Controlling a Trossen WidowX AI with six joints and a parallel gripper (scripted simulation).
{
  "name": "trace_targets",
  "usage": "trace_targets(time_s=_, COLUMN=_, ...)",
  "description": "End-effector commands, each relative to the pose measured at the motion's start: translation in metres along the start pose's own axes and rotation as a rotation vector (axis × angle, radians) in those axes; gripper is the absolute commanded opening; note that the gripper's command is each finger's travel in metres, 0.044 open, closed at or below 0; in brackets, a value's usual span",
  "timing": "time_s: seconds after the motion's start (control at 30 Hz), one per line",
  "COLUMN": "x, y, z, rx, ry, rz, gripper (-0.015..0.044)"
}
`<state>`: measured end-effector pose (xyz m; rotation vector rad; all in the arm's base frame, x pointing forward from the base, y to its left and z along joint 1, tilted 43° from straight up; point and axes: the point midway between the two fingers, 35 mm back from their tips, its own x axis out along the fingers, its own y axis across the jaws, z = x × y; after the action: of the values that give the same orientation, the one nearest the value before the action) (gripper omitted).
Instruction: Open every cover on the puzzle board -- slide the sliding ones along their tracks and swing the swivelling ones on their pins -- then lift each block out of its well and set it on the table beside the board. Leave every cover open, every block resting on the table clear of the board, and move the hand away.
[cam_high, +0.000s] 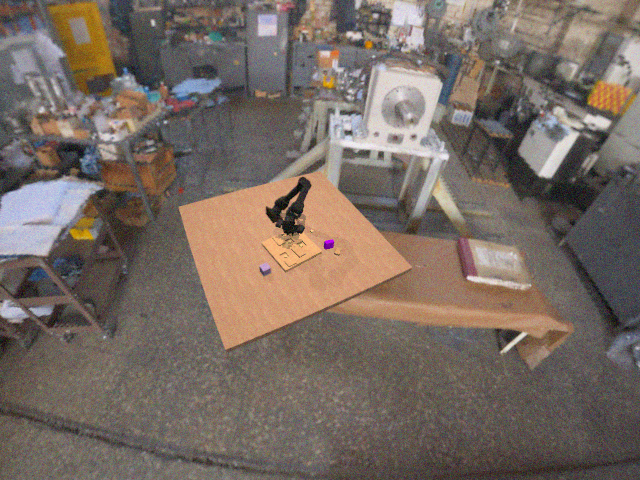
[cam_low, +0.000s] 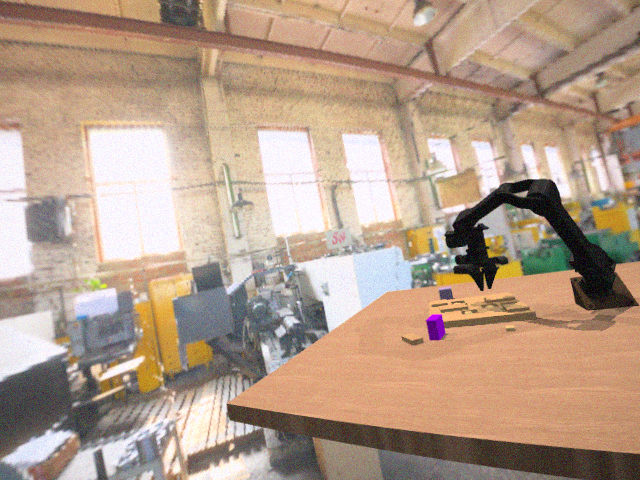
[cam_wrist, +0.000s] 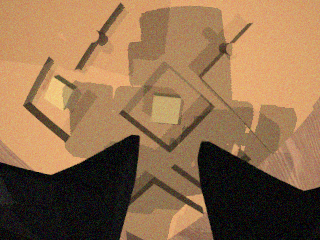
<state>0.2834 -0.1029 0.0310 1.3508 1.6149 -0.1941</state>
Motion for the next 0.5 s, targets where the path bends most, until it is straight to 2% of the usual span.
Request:
trace_targets(time_s=0.0, x=0.006, y=0.000, z=0.000, rx=-0.003, ry=-0.003, rz=-0.003, gripper=0.0144)
trace_targets(time_s=0.47, x=0.030, y=0.000, z=0.000, rx=-0.003, ry=-0.002, rz=-0.002, gripper=0.0144)
